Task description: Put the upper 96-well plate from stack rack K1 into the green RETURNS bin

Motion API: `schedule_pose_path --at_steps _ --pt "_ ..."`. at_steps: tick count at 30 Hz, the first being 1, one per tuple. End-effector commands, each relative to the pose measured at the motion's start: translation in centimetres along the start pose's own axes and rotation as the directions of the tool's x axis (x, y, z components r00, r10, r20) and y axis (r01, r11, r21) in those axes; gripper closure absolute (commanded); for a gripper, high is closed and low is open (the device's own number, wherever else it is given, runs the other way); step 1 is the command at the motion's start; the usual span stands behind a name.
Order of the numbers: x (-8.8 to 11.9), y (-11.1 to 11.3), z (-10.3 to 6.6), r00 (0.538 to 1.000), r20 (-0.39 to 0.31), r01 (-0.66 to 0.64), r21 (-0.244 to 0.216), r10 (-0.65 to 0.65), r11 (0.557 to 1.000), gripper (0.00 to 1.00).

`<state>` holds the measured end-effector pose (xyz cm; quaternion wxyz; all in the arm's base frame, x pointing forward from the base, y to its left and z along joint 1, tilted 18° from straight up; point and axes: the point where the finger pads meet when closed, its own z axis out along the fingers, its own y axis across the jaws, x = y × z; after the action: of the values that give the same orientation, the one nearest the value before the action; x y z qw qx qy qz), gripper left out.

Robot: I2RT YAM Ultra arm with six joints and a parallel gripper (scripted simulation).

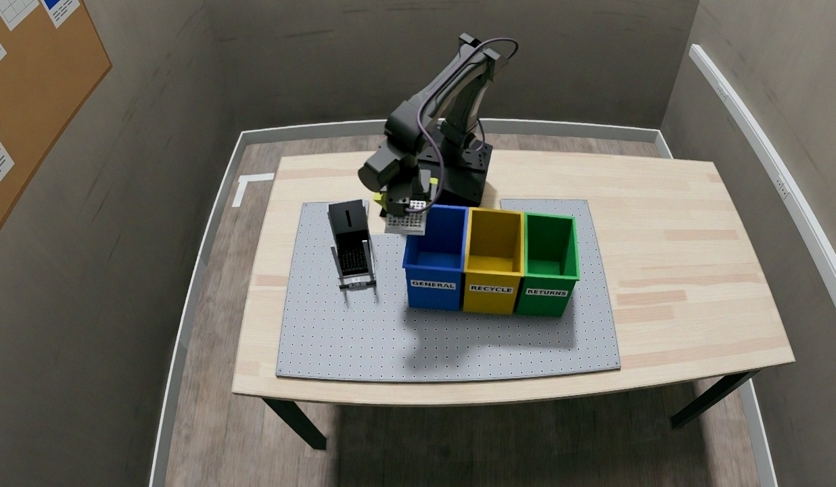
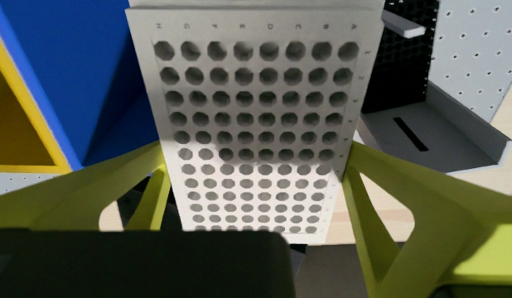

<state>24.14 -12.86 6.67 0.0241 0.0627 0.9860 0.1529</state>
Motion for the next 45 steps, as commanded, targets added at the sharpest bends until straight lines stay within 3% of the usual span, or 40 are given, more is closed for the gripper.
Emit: schedule_pose_path --at_steps 1,28,34,45 --pt "0.0 1.6 -0.4 1.0 0.018 -0.025 -0.009 0.025 1.0 1.0" --pt "-0.6 9.1 -0.4 1.0 0.01 -0.026 -0.009 0.026 1.0 1.0" --pt "-1.9 11.2 -1.4 0.999 0.049 -0.013 -0.001 0.013 1.0 1.0" --pt "-2.2 14.0 -1.4 0.999 0.048 -0.014 0.004 0.013 1.0 1.0"
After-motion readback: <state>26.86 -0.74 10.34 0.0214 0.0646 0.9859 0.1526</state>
